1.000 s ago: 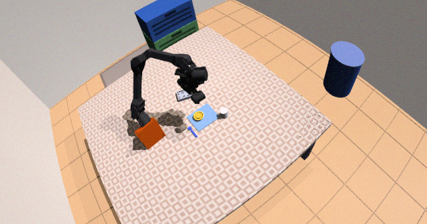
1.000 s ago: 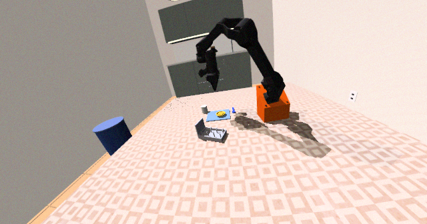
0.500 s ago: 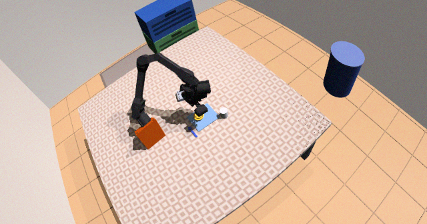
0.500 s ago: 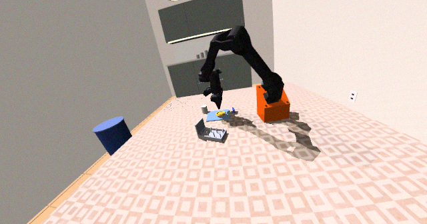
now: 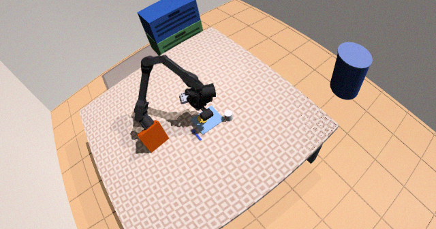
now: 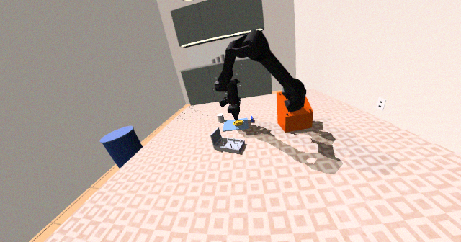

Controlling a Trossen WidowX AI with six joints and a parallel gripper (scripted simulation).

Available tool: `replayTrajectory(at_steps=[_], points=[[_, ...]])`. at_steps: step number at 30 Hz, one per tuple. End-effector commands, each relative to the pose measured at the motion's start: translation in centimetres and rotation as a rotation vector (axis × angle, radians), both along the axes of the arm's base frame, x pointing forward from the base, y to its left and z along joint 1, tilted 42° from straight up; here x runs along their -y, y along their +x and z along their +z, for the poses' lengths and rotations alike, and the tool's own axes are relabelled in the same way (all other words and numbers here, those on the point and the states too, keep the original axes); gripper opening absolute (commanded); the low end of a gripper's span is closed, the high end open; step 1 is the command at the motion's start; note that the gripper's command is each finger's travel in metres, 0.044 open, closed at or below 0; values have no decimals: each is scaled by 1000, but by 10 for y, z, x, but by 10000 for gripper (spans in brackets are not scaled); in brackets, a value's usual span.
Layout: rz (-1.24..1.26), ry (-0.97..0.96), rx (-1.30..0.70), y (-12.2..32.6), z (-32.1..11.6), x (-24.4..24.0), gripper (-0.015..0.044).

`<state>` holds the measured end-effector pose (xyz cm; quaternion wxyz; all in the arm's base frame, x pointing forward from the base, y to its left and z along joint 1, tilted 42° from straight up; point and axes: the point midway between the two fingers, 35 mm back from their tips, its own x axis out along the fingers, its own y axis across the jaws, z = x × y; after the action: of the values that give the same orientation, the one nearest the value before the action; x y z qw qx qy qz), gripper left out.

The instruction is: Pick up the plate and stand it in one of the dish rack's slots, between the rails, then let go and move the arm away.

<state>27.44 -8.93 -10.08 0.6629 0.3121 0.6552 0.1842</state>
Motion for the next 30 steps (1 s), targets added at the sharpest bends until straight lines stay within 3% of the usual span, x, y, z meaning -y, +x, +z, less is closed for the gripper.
replayTrajectory(at_steps=[1, 24, 26, 30], points=[[-3, 10, -10, -2, -6, -8, 400], [-3, 13, -10, -1, -30, -34, 400], [-3, 13, -10, -1, -30, -34, 348], [-3, 13, -10, -1, -30, -34, 347]])
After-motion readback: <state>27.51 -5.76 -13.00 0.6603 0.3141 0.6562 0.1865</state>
